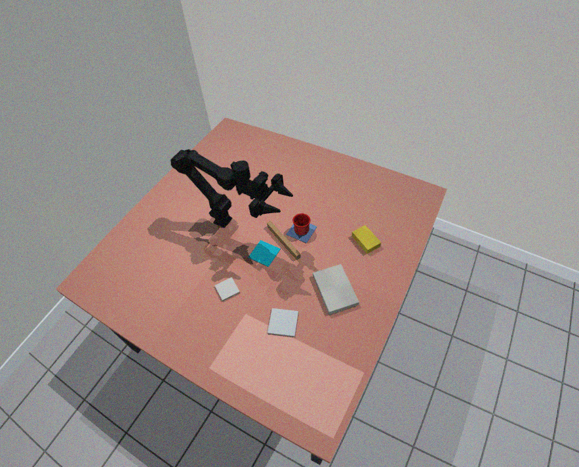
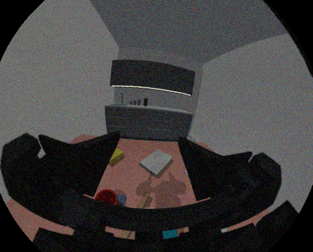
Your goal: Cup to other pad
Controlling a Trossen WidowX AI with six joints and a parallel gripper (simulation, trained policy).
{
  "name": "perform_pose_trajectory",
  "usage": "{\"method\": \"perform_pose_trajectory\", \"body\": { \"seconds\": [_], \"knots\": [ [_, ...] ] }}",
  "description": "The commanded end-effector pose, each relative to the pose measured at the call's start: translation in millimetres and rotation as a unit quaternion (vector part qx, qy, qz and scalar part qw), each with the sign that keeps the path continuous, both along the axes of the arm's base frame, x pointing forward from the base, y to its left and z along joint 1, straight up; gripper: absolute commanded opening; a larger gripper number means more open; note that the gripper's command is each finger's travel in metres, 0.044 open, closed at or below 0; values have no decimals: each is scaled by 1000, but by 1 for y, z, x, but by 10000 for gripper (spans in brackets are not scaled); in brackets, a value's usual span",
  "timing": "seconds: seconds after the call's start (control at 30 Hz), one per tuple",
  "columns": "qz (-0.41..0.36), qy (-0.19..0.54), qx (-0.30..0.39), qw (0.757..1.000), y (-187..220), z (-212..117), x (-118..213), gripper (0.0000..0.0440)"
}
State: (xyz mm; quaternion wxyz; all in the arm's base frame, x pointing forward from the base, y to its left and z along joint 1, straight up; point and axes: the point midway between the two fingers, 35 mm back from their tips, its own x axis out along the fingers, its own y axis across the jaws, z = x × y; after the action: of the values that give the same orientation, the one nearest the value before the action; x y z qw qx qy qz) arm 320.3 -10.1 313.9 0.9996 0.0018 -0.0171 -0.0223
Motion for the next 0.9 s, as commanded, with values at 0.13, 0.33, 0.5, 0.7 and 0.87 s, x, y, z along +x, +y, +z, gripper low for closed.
{"method": "perform_pose_trajectory", "body": {
  "seconds": [0.13, 0.33, 0.5, 0.7, 0.87],
  "knots": [
    [8, 3, -1, 1000, 5, 6, 2, 269],
    [17, 18, 4, 1000, 10, 10, 6, 111],
    [22, 38, 15, 999, 14, 10, 11, 5],
    [33, 61, 38, 997, 21, 13, 18, 101],
    [42, 82, 60, 994, 29, 16, 24, 149]
  ]
}}
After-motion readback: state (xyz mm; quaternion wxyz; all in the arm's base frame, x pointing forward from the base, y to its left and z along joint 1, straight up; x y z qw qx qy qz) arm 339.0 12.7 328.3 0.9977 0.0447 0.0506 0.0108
